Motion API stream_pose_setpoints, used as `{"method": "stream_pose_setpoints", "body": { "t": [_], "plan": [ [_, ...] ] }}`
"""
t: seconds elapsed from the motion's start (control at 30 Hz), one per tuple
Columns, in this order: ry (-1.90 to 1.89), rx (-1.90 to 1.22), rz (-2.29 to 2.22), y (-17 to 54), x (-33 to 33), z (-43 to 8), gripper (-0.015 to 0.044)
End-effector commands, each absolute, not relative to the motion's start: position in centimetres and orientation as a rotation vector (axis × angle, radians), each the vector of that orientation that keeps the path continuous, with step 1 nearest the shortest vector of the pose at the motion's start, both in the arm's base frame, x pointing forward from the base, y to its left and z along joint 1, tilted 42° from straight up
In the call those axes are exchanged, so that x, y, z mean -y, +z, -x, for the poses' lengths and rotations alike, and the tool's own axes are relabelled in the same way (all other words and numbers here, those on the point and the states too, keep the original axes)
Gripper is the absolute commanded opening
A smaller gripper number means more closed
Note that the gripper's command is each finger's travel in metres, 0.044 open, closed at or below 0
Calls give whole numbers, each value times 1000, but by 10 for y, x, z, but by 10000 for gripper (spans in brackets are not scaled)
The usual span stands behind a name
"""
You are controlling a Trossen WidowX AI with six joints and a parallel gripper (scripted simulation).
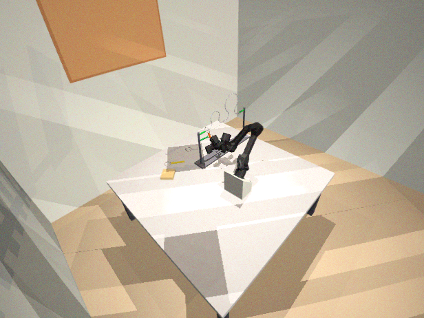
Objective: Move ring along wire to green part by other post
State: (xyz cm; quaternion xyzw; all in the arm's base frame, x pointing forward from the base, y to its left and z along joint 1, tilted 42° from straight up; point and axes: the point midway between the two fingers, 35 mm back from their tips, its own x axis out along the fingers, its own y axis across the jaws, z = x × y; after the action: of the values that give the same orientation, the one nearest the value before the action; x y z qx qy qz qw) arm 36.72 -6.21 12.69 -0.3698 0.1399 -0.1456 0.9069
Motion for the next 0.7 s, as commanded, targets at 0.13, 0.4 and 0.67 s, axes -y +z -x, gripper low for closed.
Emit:
{"method": "stream_pose_setpoints", "body": {
  "t": [0.13, 0.4, 0.67],
  "plan": [
    [-299, -294, 745, 119, 55, -367, -150],
    [-298, -294, 741, 113, 49, -368, -150],
    [-297, -293, 740, 108, 43, -368, -150]
  ]
}}
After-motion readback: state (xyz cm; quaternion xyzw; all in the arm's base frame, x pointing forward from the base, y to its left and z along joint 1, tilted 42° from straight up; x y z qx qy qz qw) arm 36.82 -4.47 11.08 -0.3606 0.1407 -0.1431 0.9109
